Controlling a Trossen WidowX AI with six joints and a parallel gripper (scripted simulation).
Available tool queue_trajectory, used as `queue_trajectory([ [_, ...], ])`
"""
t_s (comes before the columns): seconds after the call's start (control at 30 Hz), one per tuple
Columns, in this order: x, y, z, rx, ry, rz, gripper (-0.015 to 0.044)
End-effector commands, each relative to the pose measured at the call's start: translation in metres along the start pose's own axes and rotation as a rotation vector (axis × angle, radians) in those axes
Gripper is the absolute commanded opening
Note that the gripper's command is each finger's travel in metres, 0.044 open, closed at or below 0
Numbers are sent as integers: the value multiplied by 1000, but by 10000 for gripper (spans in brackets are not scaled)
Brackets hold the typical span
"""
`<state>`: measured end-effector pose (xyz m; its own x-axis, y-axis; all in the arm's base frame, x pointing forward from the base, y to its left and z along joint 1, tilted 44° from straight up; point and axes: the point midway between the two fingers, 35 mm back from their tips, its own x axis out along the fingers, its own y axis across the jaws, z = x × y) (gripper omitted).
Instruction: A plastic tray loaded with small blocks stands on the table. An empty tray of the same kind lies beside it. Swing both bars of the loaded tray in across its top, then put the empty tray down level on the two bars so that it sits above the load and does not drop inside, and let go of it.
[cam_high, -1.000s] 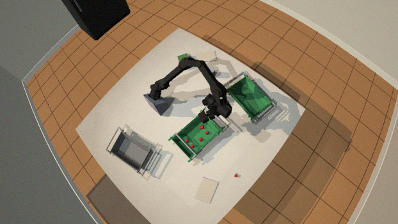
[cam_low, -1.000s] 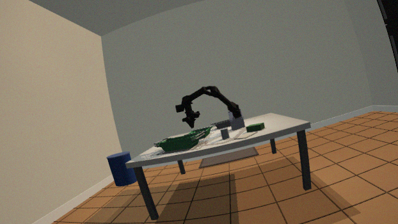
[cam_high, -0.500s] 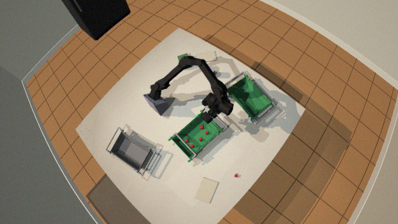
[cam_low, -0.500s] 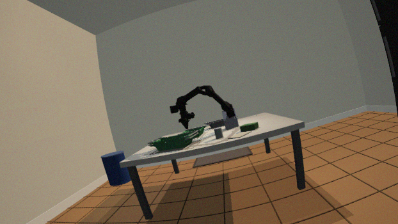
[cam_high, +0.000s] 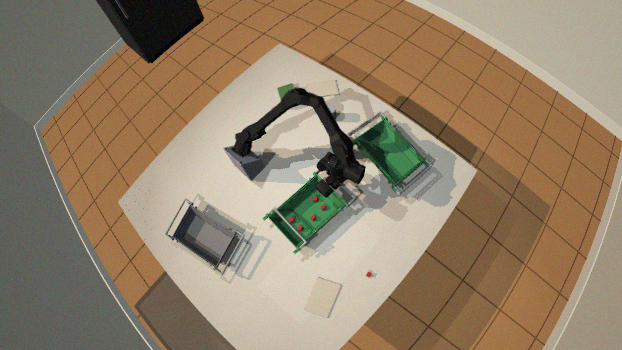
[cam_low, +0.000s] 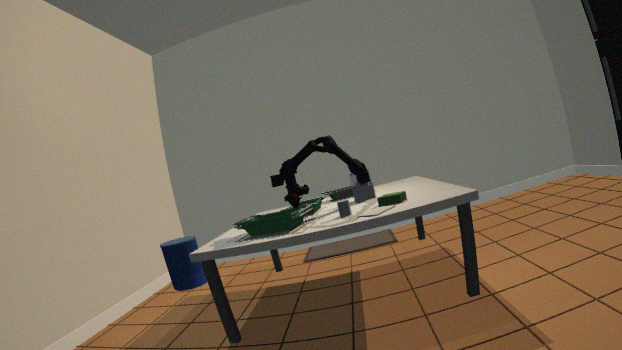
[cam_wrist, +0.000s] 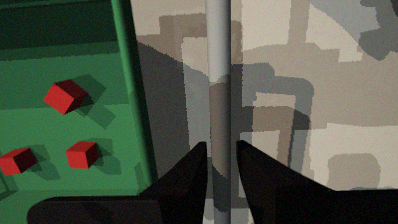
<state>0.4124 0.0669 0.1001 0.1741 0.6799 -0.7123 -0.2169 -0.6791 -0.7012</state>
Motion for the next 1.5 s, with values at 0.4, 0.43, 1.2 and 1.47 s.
queue_trajectory([
  [0.4, -24, 19, 1, 7, -3, 5, 85],
  [0.43, -26, 22, 1, 7, -3, 5, 85],
  [1.2, -15, 77, 2, 8, 2, 10, 85],
  [1.47, -56, 72, 1, 11, 43, 32, 85],
])
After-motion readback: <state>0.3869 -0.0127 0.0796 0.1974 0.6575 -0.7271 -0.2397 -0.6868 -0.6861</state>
